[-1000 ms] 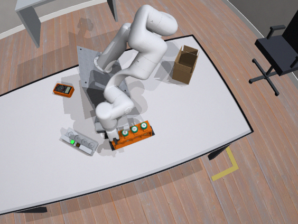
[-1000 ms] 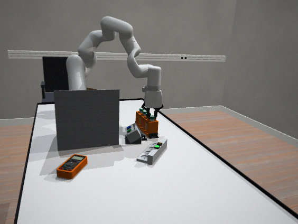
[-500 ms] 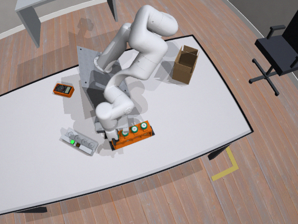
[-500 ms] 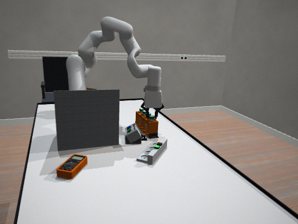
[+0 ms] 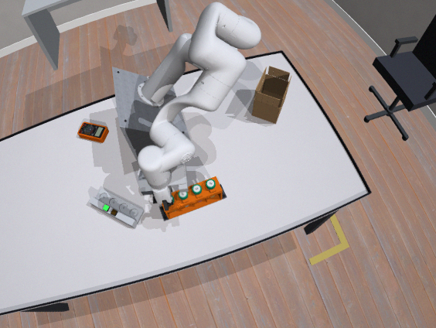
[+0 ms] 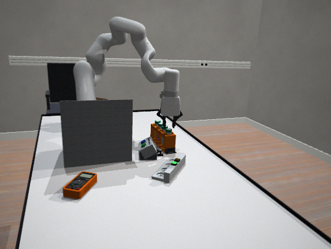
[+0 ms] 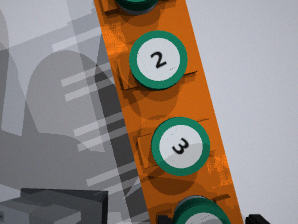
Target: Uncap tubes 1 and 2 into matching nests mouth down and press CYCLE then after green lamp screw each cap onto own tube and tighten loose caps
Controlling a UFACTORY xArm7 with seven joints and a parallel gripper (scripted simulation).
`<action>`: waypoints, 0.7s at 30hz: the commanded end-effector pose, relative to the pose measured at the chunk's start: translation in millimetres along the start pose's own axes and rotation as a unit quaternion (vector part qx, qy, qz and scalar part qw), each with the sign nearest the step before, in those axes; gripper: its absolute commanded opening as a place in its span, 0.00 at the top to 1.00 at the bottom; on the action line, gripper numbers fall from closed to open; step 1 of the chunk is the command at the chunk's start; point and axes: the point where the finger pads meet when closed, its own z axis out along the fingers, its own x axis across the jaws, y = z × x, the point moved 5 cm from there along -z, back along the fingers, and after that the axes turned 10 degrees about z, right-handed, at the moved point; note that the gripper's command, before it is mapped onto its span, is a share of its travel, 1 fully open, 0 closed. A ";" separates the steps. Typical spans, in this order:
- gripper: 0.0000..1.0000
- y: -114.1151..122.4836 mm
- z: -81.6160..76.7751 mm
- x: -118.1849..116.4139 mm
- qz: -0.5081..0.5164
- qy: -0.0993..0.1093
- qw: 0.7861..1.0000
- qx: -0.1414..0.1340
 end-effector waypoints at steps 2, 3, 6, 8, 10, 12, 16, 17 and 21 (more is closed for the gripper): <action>0.54 0.4 -13.3 1.0 0.000 0.002 1.000 0.000; 0.54 0.4 -16.3 1.0 0.000 0.002 1.000 0.000; 0.54 0.4 -25.3 1.0 0.000 0.002 1.000 0.000; 0.54 0.4 -25.8 1.0 0.000 0.002 1.000 0.000; 1.00 11.2 -25.7 -11.7 0.021 0.002 1.000 0.000; 1.00 22.0 -25.6 -24.5 0.021 0.002 1.000 0.000; 1.00 32.8 -25.5 -37.2 0.021 0.002 1.000 0.000; 1.00 38.1 -25.4 -43.5 0.021 0.002 1.000 0.000; 1.00 42.5 -21.2 -44.8 0.021 -0.040 0.999 -0.007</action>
